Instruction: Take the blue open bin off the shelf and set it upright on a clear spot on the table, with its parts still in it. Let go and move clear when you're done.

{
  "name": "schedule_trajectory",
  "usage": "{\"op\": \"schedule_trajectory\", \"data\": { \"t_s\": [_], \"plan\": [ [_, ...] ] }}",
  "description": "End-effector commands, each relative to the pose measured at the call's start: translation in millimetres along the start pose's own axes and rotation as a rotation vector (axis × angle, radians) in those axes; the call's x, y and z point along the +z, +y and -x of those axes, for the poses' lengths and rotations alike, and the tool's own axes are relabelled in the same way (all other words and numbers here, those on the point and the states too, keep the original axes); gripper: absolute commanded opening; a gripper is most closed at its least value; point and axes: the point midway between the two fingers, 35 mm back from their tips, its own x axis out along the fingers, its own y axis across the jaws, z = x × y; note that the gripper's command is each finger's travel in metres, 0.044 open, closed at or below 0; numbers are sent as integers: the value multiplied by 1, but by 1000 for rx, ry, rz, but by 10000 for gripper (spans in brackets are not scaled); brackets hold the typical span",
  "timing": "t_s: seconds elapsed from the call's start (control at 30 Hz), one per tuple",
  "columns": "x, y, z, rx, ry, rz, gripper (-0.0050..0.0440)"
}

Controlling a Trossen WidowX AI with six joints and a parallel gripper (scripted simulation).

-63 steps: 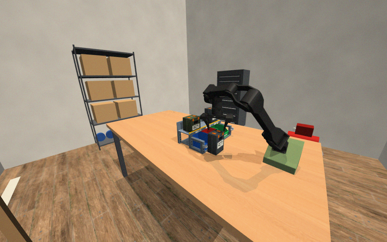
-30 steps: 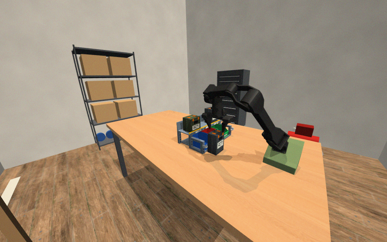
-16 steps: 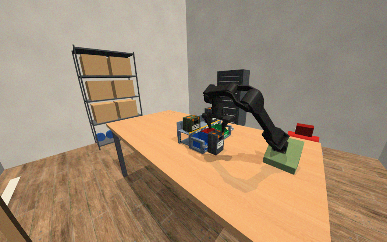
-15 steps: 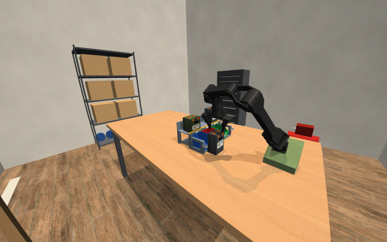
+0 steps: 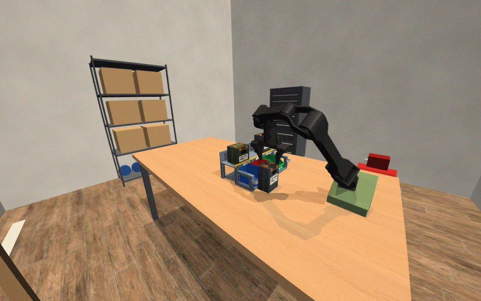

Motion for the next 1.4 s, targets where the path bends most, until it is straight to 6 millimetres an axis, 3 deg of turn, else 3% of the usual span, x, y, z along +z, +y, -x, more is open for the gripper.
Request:
{"op": "schedule_trajectory", "data": {
  "t_s": [0.0, 0.7, 0.87, 1.37],
  "plan": [
    [-2, 1, 3, 10, -4, 9, 440],
    [-2, 0, 9, 9, -5, 2, 440],
    [-2, 0, -2, 9, -5, 2, 440],
    [-2, 1, -7, 10, -6, 5, 440]
  ]
}}
